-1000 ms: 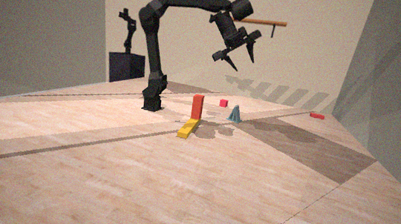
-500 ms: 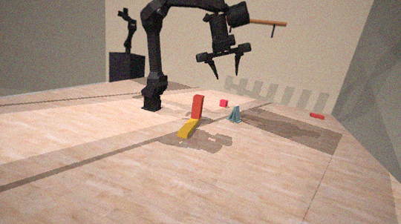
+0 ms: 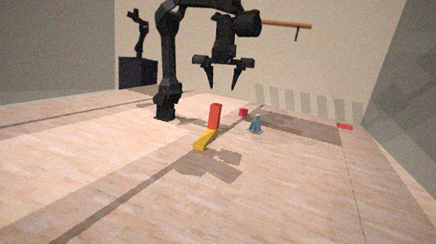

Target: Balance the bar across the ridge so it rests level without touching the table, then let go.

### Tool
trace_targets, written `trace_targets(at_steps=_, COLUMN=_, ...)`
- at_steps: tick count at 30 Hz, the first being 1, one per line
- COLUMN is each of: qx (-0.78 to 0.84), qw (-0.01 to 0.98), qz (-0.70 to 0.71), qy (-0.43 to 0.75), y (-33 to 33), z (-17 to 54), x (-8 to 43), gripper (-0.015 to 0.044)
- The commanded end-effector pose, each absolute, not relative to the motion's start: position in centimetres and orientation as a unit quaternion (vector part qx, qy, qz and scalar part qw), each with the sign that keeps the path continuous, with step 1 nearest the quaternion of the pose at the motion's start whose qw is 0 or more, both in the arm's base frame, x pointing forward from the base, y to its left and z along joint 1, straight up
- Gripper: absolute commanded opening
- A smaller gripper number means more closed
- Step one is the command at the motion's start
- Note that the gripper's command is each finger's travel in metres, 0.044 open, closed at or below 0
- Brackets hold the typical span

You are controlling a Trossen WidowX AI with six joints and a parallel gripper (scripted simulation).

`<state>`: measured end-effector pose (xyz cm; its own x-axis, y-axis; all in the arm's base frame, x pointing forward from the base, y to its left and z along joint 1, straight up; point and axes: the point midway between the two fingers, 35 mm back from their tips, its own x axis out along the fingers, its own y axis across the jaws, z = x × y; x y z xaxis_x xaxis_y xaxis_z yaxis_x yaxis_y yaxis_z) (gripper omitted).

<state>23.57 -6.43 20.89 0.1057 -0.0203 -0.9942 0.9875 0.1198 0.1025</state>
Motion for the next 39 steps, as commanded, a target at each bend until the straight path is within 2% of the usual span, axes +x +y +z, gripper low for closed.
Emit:
trace_targets(at_steps=1, qx=0.478, qw=0.537, qz=-0.468, qy=0.514, y=-7.4, z=20.4, x=22.0, gripper=0.0315)
trace_targets(at_steps=9, qx=0.477, qw=0.532, qz=-0.471, qy=0.517, y=-7.6, z=19.4, x=22.0, gripper=0.0315)
trace_targets(at_steps=28, qx=0.477, qw=0.532, qz=-0.471, qy=0.517, y=-7.7, z=7.5, x=22.1, gripper=0.0315)
trace_targets(at_steps=39, qx=0.477, qw=0.532, qz=-0.471, qy=0.517, y=-7.6, z=6.4, x=22.1, gripper=0.0315)
